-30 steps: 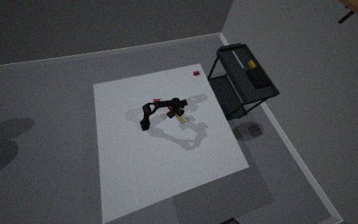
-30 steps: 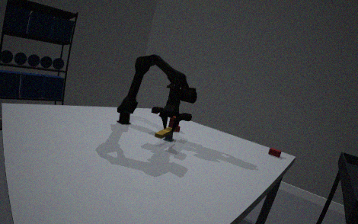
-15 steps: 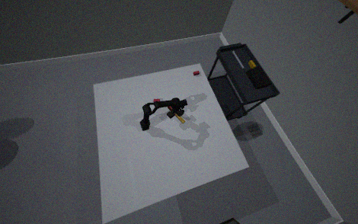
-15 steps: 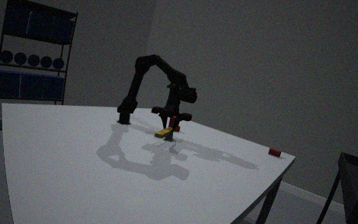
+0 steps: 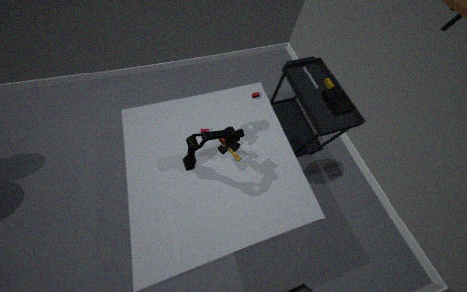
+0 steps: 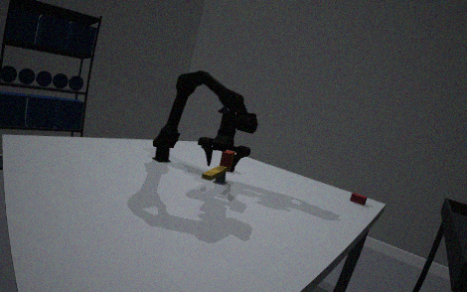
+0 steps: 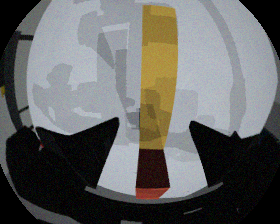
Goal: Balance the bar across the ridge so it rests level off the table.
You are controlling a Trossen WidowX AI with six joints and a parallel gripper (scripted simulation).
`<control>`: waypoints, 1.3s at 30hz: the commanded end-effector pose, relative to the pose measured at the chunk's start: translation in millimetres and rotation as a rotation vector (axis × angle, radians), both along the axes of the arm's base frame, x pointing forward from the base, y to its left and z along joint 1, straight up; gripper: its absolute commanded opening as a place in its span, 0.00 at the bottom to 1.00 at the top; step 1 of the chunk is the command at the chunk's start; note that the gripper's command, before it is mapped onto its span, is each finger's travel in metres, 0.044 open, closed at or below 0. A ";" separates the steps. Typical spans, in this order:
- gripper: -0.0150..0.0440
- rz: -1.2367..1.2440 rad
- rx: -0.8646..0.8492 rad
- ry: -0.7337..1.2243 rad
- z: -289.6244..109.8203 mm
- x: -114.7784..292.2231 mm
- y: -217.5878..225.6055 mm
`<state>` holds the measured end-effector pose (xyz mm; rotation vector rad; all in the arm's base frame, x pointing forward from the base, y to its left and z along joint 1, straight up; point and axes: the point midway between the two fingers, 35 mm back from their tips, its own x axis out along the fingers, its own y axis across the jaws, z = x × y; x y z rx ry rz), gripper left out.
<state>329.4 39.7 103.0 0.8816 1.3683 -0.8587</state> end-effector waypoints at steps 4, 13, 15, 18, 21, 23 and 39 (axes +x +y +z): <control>1.00 0.000 0.002 -0.012 73.8 1.3 0.2; 1.00 0.000 0.002 -0.012 92.1 -2.2 -0.2; 1.00 0.000 0.002 -0.012 92.1 -2.2 -0.2; 1.00 0.000 0.002 -0.012 92.1 -2.2 -0.2; 1.00 0.000 0.002 -0.012 92.1 -2.2 -0.2; 1.00 0.000 0.002 -0.012 92.1 -2.2 -0.2; 1.00 0.000 0.002 -0.012 92.1 -2.2 -0.2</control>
